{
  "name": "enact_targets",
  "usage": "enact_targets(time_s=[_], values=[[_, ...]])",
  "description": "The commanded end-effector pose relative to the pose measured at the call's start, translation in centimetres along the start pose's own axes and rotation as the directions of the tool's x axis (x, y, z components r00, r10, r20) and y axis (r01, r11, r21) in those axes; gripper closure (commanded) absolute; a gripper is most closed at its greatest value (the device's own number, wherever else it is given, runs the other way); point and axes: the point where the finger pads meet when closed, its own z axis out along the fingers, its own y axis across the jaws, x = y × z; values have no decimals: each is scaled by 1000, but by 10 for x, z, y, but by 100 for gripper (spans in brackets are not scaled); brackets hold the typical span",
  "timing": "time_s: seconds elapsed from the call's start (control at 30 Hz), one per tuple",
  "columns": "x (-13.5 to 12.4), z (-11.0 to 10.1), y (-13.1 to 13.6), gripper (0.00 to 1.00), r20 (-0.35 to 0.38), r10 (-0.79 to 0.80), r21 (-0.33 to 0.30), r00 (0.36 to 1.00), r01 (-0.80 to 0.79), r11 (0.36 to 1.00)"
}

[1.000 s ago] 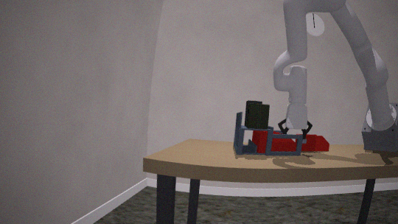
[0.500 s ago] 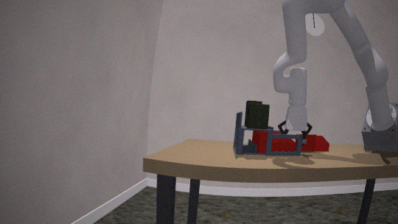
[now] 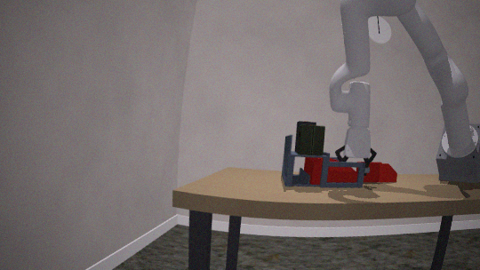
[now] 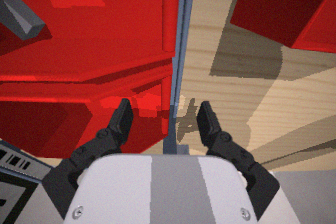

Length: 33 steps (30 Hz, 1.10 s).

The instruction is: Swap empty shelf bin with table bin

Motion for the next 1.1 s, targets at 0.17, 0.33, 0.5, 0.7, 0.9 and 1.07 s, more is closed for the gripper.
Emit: enact_targets(time_s=[0.17, 0.33, 0.5, 0.7, 0.9, 1.07], values=[[0, 0, 0, 100, 0, 0, 1, 1000, 0, 1000], [0, 0, 0, 100, 0, 0, 1, 1000, 0, 1000], [0, 0, 0, 100, 0, 0, 1, 1000, 0, 1000], [0, 0, 0, 100, 0, 0, 1, 1000, 0, 1000], [0, 0, 0, 100, 0, 0, 1, 1000, 0, 1000], [0, 0, 0, 100, 0, 0, 1, 1000, 0, 1000]])
